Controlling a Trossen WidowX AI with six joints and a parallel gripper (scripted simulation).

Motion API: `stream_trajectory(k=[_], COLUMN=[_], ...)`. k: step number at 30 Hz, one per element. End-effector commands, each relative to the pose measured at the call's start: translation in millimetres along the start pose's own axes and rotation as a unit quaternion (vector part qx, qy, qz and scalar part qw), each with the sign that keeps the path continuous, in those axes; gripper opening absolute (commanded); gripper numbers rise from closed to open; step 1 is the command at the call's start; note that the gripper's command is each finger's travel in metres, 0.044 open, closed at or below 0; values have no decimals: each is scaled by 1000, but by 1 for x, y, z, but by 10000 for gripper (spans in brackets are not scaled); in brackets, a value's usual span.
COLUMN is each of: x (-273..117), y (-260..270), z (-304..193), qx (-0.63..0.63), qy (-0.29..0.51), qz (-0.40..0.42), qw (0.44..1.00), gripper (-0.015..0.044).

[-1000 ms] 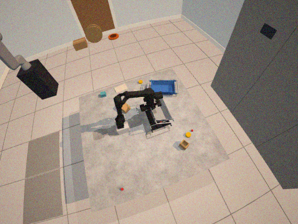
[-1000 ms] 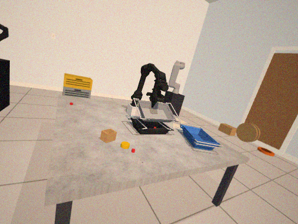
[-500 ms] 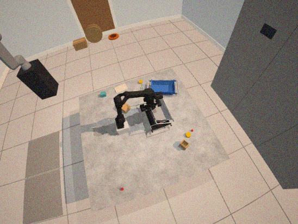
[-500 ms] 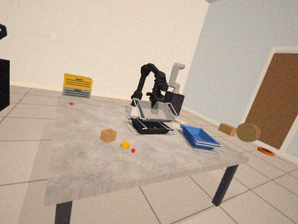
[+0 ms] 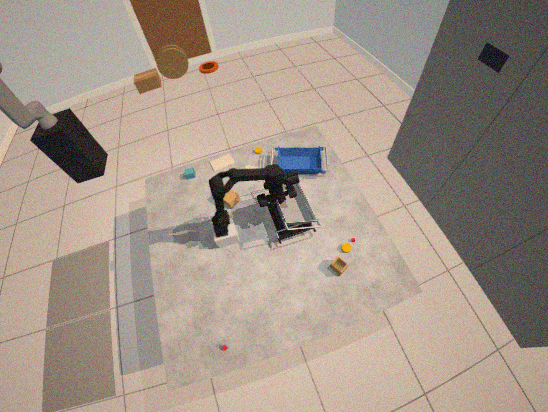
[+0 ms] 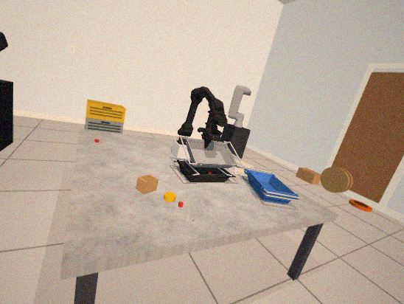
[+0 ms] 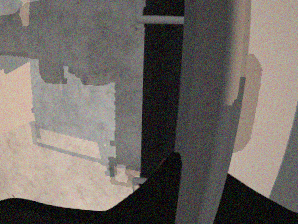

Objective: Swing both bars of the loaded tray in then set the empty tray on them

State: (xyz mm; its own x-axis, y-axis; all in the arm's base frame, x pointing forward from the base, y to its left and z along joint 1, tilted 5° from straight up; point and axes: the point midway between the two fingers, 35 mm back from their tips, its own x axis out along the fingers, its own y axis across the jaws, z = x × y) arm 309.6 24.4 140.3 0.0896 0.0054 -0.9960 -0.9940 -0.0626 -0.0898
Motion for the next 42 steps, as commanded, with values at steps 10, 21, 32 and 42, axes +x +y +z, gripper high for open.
stream_trajectory(k=[10,21,32,42], x=[16,25,35,45], y=[-2,6,13,18], z=[0,0,0,0], qx=[-2,-2,-2,-2], qy=[2,2,2,2], qz=[-11,-11,-10,-10], qw=[1000,1000,1000,1000], gripper=[0,0,0,0])
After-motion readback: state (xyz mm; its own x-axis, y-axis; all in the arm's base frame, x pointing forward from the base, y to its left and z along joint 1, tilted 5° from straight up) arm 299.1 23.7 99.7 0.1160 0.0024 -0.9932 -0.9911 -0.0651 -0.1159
